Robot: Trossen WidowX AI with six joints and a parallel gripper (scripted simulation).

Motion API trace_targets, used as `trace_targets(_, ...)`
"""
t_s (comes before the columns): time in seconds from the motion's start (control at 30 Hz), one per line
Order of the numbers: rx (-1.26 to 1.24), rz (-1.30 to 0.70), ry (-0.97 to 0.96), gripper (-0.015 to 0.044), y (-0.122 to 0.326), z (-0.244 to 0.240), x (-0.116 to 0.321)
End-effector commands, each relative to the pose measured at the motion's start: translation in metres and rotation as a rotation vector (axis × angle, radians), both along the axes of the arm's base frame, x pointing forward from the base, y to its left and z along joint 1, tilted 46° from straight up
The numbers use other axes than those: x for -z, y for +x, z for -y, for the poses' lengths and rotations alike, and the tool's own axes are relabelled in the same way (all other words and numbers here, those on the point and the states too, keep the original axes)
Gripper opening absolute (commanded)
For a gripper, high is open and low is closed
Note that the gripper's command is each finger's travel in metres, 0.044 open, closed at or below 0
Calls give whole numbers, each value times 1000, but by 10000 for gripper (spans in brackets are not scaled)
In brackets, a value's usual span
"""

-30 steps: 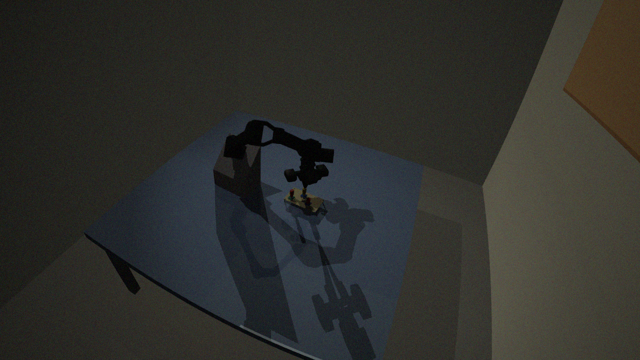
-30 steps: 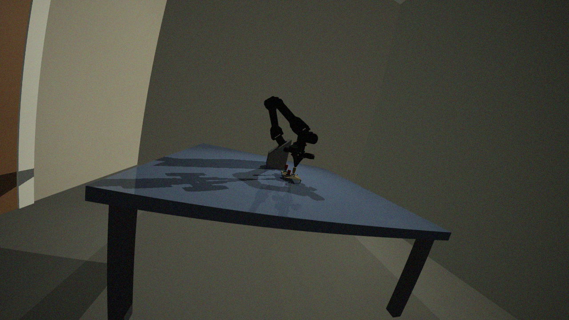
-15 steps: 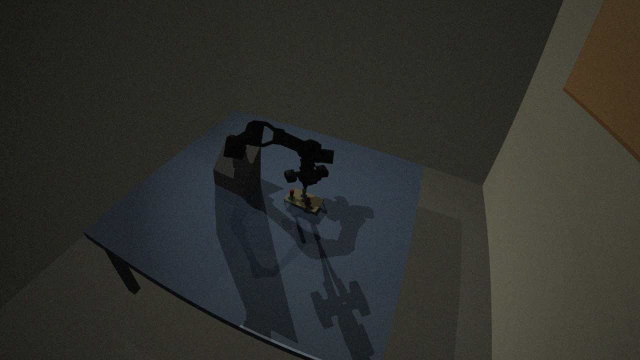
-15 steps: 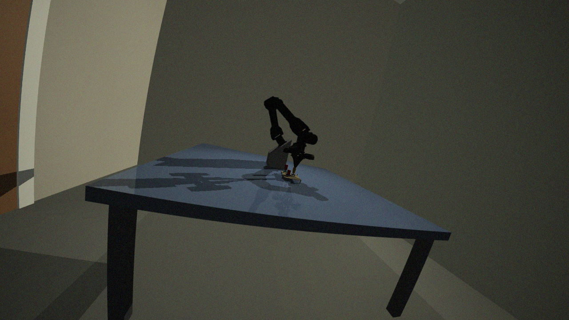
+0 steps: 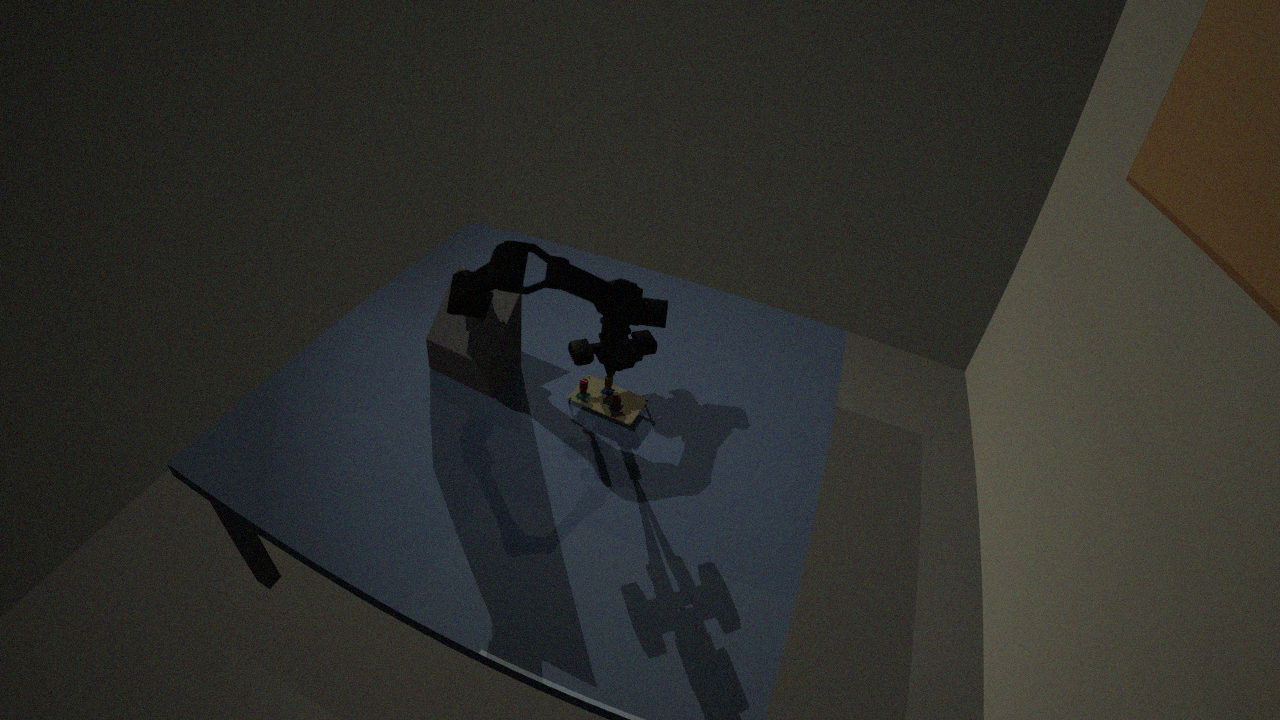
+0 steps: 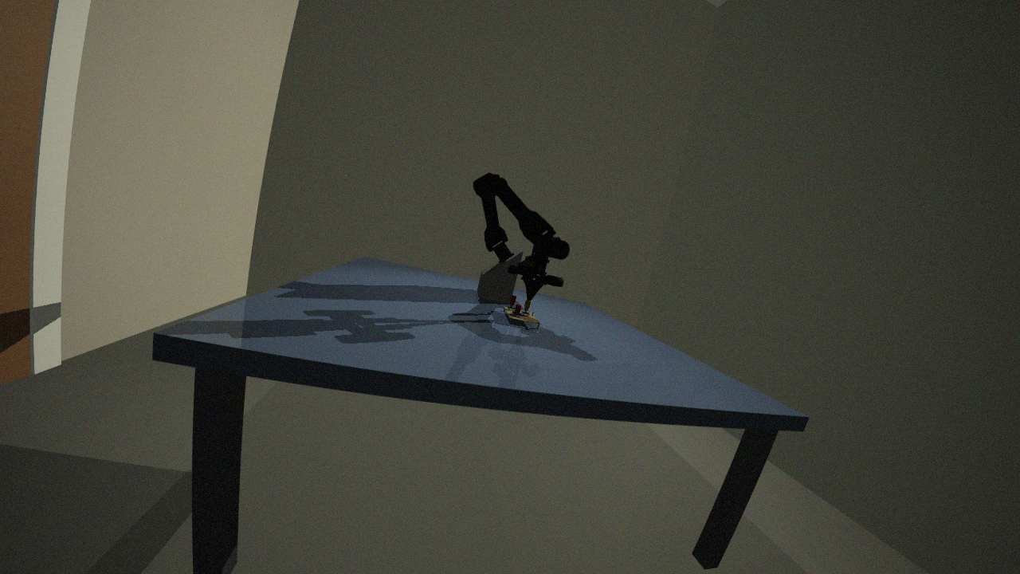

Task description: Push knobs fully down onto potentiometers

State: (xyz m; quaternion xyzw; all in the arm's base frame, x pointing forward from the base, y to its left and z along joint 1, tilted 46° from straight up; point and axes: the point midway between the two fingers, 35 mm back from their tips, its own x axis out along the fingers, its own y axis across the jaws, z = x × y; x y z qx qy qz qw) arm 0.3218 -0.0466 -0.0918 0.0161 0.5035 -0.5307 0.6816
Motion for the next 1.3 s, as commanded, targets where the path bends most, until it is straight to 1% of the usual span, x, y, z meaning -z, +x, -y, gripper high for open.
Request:
trace_targets(0.0, -3, -5, -5, 0, 0, 1, 0)
trace_targets(1.27, -3, -5, -5, 0, -1, 5, 4)
